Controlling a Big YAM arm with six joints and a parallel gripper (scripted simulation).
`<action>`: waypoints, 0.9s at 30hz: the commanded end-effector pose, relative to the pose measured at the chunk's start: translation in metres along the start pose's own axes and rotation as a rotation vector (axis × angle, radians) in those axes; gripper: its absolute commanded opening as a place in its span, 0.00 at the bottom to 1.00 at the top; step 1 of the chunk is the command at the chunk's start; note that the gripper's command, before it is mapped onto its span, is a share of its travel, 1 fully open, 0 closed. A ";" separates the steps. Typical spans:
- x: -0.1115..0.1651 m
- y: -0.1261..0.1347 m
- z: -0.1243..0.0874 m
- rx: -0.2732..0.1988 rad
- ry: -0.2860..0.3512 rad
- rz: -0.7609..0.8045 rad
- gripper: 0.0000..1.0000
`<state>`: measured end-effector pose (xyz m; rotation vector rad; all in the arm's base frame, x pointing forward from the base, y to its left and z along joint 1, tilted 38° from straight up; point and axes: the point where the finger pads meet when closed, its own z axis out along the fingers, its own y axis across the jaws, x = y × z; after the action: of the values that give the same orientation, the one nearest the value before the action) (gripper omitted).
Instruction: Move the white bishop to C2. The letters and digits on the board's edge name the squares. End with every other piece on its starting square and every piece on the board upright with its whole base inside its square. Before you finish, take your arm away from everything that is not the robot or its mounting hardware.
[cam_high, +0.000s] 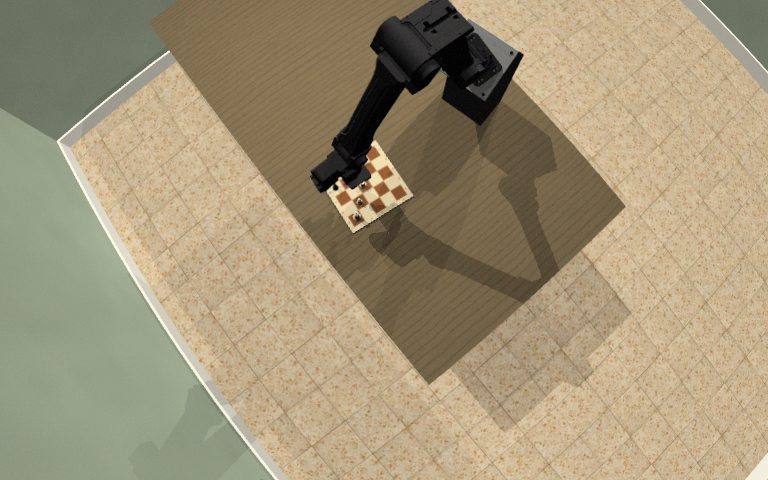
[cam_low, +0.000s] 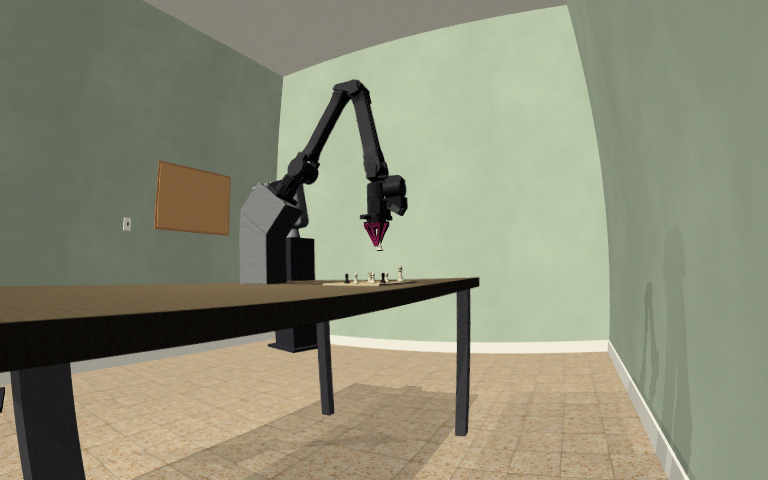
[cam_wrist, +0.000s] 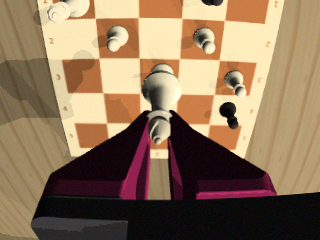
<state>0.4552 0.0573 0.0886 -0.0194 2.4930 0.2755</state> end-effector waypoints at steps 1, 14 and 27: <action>0.002 -0.001 0.001 0.000 0.002 0.030 0.00; -0.012 0.006 0.022 -0.007 -0.020 0.016 0.00; -0.007 0.005 0.076 -0.006 -0.013 0.018 0.00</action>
<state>0.4871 0.0689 0.0342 0.0002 2.5092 0.2803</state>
